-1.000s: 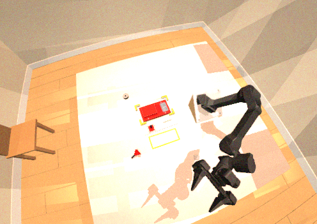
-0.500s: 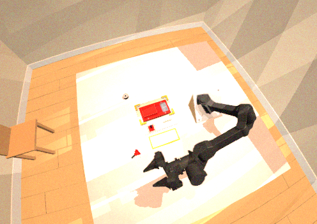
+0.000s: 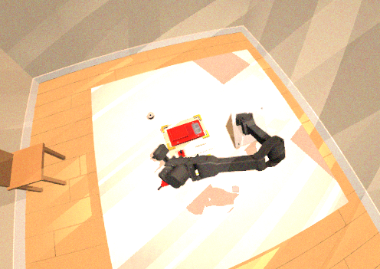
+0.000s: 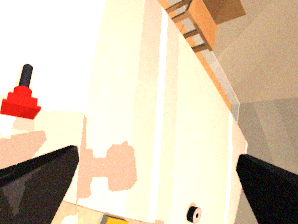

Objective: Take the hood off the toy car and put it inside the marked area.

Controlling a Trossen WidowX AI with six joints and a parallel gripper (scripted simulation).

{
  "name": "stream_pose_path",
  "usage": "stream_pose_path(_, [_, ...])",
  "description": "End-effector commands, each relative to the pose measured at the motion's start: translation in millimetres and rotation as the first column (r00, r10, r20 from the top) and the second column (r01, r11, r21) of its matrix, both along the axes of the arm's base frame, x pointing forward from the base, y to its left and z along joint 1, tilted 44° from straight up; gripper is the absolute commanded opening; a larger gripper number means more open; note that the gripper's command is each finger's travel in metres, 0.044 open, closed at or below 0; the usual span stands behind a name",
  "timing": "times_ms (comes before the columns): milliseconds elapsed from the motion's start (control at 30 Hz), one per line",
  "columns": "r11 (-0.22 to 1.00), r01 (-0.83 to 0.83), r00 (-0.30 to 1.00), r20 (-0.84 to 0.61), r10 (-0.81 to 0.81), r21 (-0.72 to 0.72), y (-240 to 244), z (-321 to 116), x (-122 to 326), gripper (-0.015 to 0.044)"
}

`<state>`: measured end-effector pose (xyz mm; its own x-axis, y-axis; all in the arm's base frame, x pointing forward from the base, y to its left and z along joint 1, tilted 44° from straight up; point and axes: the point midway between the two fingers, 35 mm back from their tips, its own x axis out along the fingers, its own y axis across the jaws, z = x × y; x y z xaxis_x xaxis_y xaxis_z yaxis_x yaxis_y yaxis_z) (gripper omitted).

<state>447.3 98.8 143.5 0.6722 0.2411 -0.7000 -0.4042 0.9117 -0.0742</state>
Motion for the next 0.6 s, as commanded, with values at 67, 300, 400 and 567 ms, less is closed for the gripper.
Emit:
stream_pose_path(67, [0.999,-0.042,0.970,-0.241,0.045,0.016,-42.2,-64.2,-10.7,0.0440])
stream_pose_path(300, [0.979,-0.003,0.815,-0.567,0.121,0.206,-89.7,-136.7,-52.8,0.0440])
stream_pose_path(400, [0.942,0.071,0.726,-0.665,0.177,0.327,-105.9,-157.8,-75.3,0.0440])
stream_pose_path(567, [0.864,0.192,0.636,-0.730,0.251,0.465,-117.3,-169.4,-99.4,0.0440])
